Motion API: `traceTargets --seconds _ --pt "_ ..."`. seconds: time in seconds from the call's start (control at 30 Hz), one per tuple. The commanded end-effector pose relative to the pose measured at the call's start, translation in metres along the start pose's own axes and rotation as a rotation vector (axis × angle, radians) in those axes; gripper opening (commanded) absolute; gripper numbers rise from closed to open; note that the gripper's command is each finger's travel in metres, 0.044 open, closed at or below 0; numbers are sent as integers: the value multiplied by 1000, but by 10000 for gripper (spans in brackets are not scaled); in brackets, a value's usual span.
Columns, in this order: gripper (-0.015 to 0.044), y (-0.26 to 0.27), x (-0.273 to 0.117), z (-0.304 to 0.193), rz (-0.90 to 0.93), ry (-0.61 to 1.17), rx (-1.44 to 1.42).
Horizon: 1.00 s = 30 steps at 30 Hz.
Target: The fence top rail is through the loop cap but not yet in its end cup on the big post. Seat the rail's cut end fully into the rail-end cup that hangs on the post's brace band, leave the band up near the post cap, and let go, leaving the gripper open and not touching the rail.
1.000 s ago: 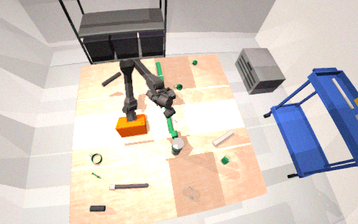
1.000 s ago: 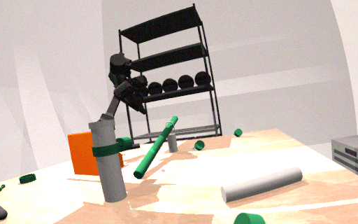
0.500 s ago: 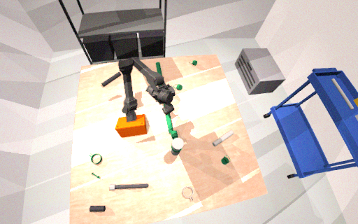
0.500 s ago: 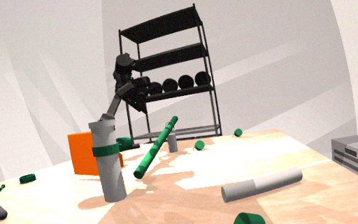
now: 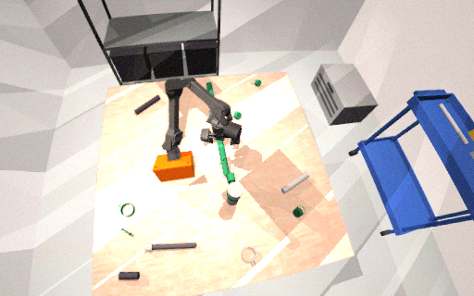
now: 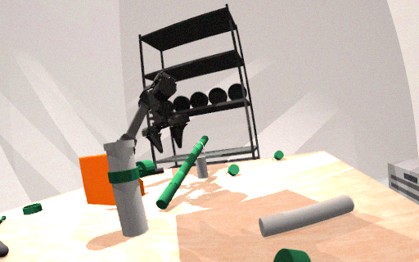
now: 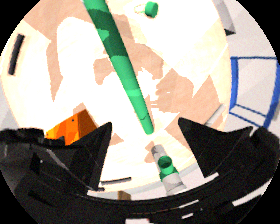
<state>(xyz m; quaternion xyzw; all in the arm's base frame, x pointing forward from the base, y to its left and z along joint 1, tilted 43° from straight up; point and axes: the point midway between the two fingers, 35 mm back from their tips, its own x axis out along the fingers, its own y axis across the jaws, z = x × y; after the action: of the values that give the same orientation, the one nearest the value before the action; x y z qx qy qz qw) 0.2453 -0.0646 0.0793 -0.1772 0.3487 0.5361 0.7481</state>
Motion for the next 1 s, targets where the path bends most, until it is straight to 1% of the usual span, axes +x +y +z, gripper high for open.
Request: traceTargets --seconds 0.0,0.27,0.33,0.47,0.6,0.73,0.97 --pt "440 4 19 1 118 35 -348" --pt "440 4 19 1 118 35 -348" --pt "440 5 25 1 117 35 -349" --pt "440 8 52 -1 117 34 -349" --pt "440 8 55 -1 117 33 -349" --pt "440 10 67 -1 117 33 -349" --pt "440 10 73 -2 117 33 -349"
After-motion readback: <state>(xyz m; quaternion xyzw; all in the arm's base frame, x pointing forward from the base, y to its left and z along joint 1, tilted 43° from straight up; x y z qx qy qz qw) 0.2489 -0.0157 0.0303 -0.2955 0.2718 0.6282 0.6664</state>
